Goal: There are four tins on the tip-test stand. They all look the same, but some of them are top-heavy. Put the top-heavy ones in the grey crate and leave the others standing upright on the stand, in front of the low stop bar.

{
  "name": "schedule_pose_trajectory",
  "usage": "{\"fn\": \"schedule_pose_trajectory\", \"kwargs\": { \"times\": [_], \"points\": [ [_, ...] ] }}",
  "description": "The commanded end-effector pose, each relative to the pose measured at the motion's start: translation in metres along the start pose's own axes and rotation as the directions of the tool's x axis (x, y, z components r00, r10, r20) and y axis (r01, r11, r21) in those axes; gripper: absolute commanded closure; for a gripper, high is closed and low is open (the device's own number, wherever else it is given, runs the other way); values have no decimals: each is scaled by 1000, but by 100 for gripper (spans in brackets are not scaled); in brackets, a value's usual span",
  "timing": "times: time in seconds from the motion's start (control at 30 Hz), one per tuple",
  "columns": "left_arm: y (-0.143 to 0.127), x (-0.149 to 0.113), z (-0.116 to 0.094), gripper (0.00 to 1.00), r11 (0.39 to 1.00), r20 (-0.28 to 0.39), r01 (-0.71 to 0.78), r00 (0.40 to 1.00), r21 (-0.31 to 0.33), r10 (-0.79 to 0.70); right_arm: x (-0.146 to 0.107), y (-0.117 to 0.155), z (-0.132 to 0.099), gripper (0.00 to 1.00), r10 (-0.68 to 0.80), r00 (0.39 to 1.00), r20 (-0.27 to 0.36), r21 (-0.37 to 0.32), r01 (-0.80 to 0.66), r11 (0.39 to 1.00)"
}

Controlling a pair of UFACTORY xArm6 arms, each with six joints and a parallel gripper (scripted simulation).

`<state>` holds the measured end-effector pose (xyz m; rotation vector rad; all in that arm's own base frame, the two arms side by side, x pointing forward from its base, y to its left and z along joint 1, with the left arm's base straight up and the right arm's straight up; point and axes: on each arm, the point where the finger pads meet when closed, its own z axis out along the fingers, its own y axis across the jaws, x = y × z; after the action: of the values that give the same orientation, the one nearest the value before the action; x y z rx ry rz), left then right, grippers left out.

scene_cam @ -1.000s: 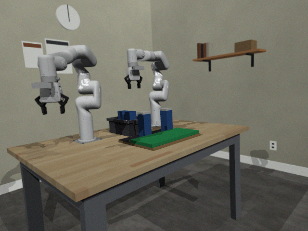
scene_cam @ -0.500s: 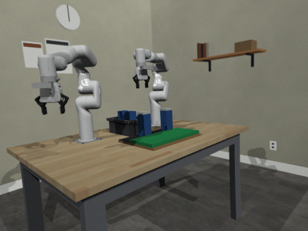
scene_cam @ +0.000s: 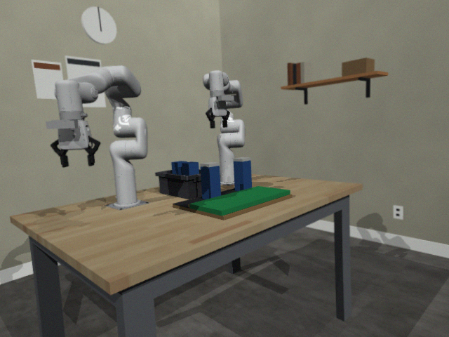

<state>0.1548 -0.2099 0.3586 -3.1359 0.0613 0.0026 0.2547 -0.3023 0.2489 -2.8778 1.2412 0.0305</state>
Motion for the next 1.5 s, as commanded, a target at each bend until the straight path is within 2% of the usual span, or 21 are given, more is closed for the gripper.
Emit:
{"fn": "schedule_pose_trajectory", "kwargs": {
  "times": [0.0,0.43,1.47],
  "points": [
    [-21,12,-1,0,1000,0,0,1000,-6,0,1,0,-2,0,0,1000,-4,0,0,1000],
    [-63,35,-1,0,1000,-1,3,1000,-7,-3,1,0,-2,0,0,1000,-4,0,0,1000],
    [-62,34,-1,0,1000,-1,3,1000,-6,-3,1,0,-2,0,0,1000,-4,0,0,1000]
  ]
}}
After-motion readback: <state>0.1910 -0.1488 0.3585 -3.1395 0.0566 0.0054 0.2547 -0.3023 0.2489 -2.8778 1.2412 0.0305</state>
